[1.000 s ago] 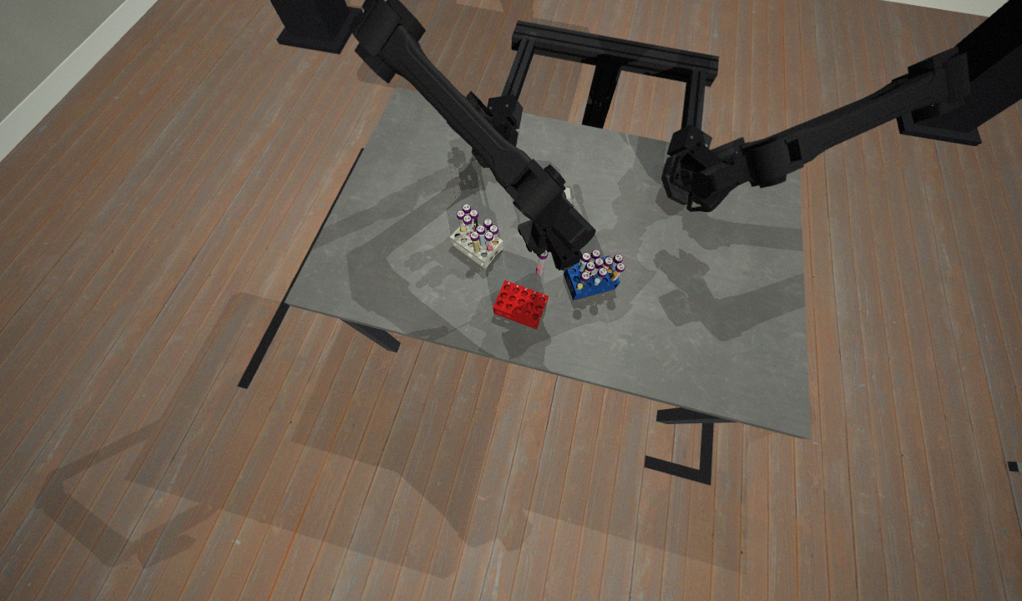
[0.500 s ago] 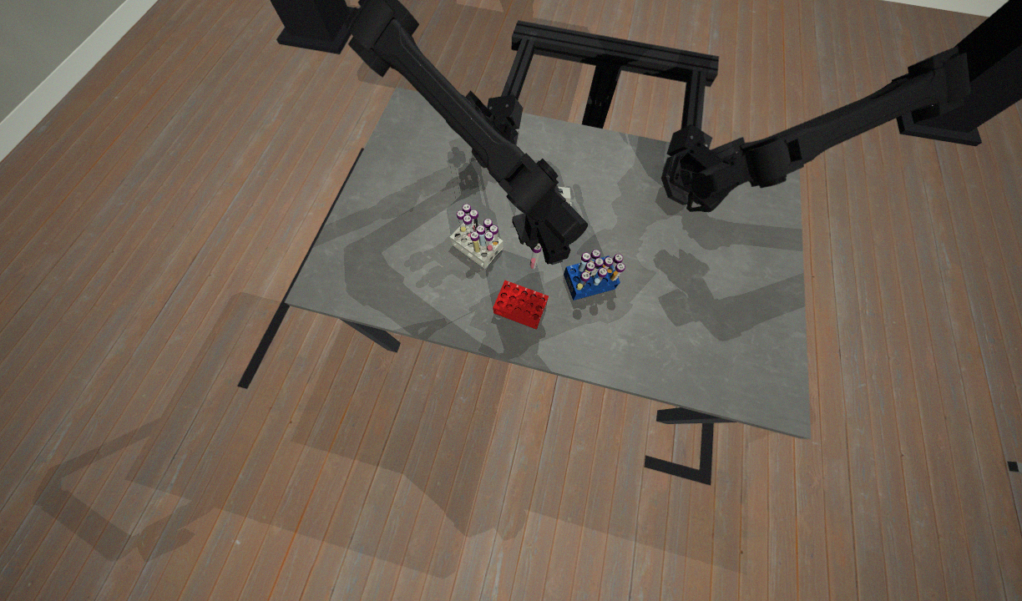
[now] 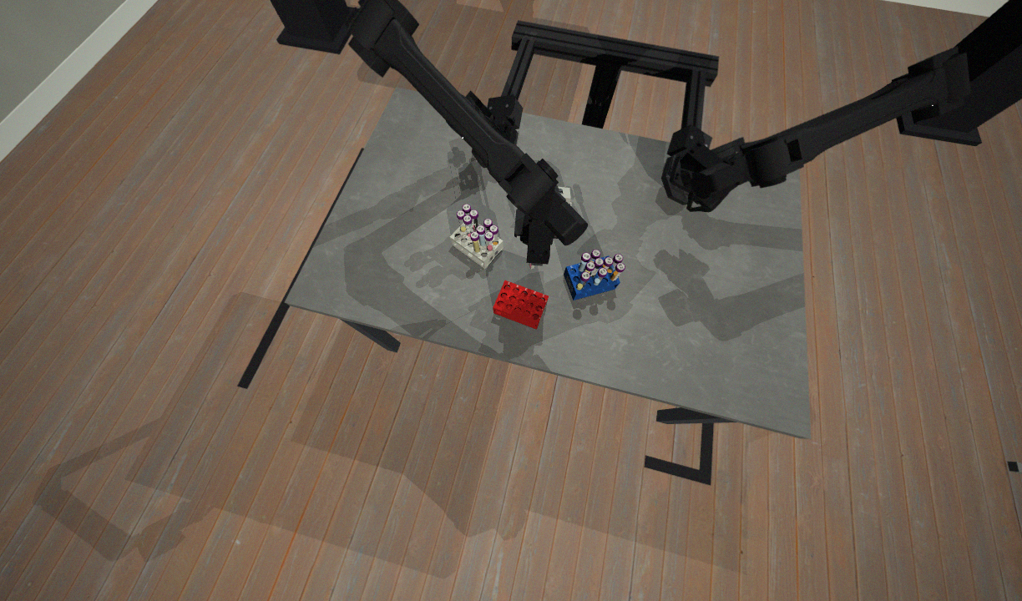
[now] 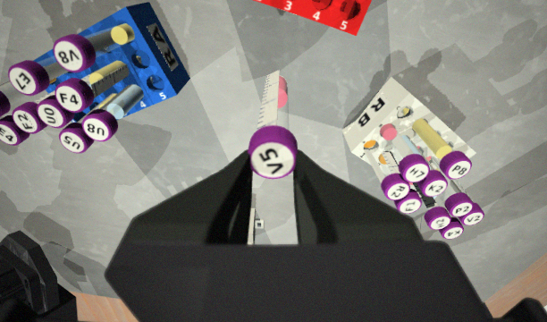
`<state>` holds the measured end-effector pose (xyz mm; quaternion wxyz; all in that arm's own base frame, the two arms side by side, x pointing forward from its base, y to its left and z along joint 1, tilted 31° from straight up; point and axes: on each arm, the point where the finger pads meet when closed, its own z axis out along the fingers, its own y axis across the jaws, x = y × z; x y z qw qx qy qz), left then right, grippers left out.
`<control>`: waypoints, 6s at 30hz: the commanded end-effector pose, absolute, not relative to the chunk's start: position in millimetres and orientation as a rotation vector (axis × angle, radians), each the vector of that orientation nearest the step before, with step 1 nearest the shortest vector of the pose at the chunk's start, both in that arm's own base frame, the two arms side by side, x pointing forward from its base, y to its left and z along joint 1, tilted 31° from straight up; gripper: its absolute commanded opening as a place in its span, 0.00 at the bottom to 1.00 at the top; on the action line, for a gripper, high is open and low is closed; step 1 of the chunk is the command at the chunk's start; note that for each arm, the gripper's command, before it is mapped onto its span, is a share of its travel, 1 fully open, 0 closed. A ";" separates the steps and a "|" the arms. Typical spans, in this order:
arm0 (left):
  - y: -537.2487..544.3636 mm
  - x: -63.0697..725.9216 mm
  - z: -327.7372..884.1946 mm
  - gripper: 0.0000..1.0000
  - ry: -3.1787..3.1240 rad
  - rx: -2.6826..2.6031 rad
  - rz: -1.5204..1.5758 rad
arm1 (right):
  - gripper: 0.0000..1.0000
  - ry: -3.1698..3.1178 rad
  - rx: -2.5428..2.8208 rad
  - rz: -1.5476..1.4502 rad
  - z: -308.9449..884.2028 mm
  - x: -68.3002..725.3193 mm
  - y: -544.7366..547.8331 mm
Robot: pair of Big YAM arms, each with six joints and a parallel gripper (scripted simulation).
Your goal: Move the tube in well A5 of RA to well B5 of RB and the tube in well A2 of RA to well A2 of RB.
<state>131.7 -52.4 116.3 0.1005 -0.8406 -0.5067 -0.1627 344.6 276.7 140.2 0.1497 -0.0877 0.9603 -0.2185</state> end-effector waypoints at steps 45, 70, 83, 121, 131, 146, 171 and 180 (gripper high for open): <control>-58.7 137.4 125.4 0.30 -1.516 -2.502 -0.492 | 0.00 2.675 0.378 -0.460 97.8 310.9 358.6; -58.7 137.4 125.4 0.30 -1.516 -2.502 -0.492 | 0.00 2.683 0.337 -0.466 58.8 259.3 420.7; -58.7 137.4 125.4 0.30 -1.516 -2.502 -0.492 | 0.00 2.685 0.337 -0.466 39.1 240.2 446.5; -58.7 137.4 125.4 0.30 -1.516 -2.502 -0.492 | 0.00 2.683 0.346 -0.469 41.6 281.0 463.5; -58.7 137.4 125.4 0.30 -1.516 -2.502 -0.492 | 0.00 2.683 0.346 -0.469 42.2 280.8 463.7; -58.7 137.4 125.4 0.30 -1.516 -2.502 -0.492 | 0.00 2.685 0.345 -0.477 40.6 287.7 469.7; -58.7 137.4 125.4 0.30 -1.516 -2.502 -0.492 | 0.00 2.686 0.348 -0.512 25.0 288.6 450.8; -58.7 137.4 125.4 0.30 -1.516 -2.502 -0.492 | 0.00 2.685 0.350 -0.508 27.4 288.5 448.3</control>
